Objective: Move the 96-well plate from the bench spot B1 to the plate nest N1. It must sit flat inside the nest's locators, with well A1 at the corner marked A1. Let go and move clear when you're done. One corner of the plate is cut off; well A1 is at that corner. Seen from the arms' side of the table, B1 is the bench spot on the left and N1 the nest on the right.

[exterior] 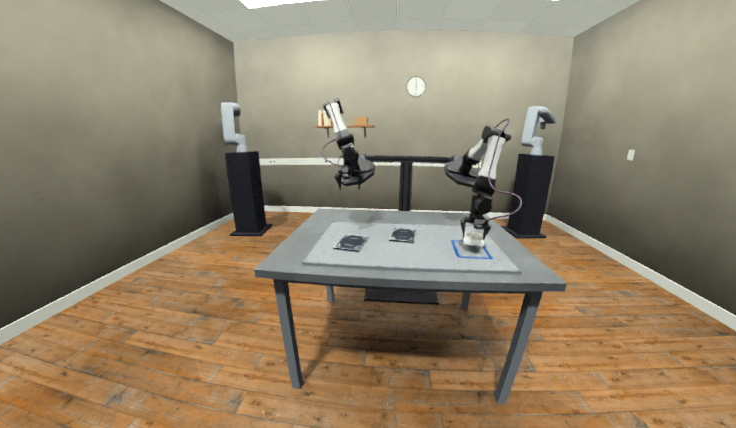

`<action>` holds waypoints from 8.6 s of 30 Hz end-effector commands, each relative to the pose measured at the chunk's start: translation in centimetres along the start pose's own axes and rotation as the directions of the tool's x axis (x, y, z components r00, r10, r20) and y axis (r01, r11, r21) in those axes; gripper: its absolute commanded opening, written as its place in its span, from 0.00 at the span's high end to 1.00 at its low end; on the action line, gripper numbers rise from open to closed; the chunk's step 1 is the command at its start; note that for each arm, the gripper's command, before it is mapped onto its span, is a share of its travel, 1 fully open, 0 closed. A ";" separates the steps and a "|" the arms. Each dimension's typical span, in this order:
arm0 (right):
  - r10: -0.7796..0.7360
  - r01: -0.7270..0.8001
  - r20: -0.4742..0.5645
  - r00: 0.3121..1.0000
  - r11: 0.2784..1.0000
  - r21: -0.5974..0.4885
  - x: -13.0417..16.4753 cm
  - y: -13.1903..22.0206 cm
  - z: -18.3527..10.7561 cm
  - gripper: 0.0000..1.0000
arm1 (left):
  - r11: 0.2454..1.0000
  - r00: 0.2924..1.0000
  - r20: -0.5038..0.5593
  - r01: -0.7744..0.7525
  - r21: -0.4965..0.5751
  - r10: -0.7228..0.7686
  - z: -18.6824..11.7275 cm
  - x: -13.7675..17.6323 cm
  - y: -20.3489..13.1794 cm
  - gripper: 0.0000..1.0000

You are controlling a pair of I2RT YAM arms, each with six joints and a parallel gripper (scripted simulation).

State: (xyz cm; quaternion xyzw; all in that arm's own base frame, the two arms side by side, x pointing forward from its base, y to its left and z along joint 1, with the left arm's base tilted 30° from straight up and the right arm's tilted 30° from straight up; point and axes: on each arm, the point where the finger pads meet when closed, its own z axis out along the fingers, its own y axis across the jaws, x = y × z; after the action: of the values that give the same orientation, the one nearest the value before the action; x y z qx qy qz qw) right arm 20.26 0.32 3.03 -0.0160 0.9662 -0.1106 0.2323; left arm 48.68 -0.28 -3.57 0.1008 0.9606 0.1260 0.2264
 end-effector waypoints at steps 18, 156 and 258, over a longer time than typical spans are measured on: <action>-0.004 0.004 0.007 1.000 1.000 -0.008 -0.2 0.1 0.0 0.00 | 1.000 1.000 0.013 0.002 -0.004 -0.002 -4.3 -0.4 -0.1 1.00; -0.004 0.004 0.007 1.000 1.000 -0.008 -0.2 0.1 0.0 0.00 | 0.998 0.998 -0.013 0.068 -0.004 -0.068 -3.7 1.6 -8.5 1.00; -0.004 0.004 0.007 1.000 1.000 -0.008 -0.2 0.1 0.0 0.00 | 0.997 0.997 0.004 0.083 0.010 -0.083 -5.7 4.6 -34.0 1.00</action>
State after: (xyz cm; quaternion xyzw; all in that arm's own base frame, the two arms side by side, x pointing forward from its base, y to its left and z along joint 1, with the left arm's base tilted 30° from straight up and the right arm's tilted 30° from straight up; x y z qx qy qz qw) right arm 20.26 0.32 3.03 -0.0160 0.9662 -0.1106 0.2323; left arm 37.48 -32.02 -11.01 0.0629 0.9644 0.1159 0.2294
